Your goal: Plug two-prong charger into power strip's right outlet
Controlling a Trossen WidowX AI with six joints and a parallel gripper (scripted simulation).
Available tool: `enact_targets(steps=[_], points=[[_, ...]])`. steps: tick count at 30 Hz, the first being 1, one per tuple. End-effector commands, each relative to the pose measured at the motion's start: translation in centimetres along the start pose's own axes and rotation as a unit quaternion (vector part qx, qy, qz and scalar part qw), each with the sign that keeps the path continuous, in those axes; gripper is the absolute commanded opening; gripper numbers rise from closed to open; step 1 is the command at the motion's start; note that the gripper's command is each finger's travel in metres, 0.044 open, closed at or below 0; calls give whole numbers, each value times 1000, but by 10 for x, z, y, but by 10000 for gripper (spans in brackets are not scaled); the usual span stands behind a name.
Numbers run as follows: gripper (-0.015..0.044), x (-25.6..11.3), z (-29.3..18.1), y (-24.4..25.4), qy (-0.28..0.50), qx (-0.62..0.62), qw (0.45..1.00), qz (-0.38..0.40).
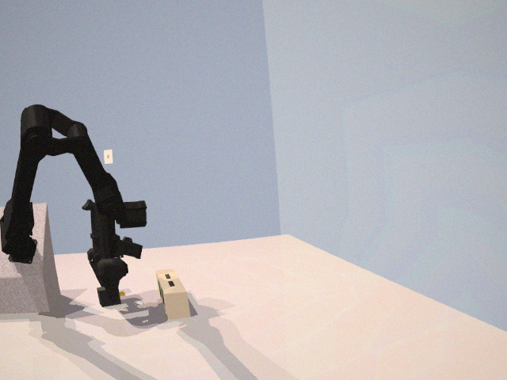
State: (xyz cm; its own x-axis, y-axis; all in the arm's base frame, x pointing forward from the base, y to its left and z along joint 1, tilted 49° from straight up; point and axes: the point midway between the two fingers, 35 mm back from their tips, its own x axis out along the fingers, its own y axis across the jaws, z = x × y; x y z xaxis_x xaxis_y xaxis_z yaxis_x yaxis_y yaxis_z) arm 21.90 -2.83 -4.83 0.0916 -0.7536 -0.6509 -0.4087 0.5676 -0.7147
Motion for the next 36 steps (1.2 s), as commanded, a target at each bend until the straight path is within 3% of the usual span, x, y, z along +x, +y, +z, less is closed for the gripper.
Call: enact_targets(steps=[1,6,18,23,27,36], points=[[440,8,-3,1,4,-5,1000,-2],[440,12,-3,0,5,-5,1000,-3],[125,8,-1,0,2,0,1000,-1],[92,8,-1,0,2,0,1000,-1],[0,3,-1,0,1,-1,1000,0],[0,-27,-4,2,2,-4,1000,1]])
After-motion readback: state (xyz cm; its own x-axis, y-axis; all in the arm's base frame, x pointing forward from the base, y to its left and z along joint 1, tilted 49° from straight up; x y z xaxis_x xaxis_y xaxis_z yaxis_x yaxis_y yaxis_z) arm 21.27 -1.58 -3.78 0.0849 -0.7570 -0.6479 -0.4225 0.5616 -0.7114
